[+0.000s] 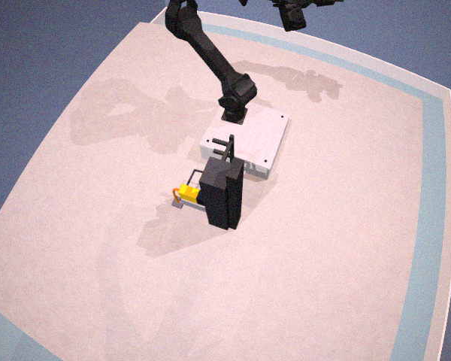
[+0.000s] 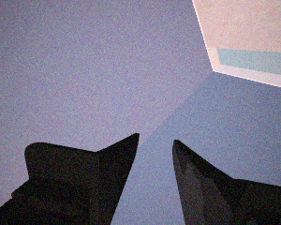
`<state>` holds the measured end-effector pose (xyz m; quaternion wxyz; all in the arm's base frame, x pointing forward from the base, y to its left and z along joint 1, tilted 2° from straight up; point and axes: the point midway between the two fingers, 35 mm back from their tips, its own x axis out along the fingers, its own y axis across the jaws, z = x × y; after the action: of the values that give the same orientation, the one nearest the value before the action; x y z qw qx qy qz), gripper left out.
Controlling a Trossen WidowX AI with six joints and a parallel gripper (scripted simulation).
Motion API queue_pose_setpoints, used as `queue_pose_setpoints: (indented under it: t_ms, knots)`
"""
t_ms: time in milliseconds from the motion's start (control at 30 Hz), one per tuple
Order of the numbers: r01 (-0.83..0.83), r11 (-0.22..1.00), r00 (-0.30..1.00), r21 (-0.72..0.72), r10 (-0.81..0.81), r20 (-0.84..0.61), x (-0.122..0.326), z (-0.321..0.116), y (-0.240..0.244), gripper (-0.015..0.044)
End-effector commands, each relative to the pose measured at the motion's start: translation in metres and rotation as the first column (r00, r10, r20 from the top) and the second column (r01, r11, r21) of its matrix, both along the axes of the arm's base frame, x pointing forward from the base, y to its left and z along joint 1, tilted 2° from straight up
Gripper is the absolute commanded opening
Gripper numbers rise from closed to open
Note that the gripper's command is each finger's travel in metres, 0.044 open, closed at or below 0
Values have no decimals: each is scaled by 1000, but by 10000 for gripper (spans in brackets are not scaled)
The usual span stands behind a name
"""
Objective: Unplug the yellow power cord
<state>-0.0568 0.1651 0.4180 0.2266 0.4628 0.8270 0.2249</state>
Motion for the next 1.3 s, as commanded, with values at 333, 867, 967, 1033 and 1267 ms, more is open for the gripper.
queue_pose_setpoints:
  t_ms: [333, 867, 967, 1033, 1267]
  knots:
    - [286, 958, 937, 11, -283, 204, 83, -15, 47, 160]
    - [591, 807, 713, 6, -526, 464, 210, -45, 55, 160]
    - [644, 765, 655, 0, -552, 516, 238, -52, 48, 160]
    - [678, 735, 616, -4, -564, 551, 256, -58, 42, 160]
    - [786, 617, 473, -29, -571, 671, 320, -80, 7, 160]
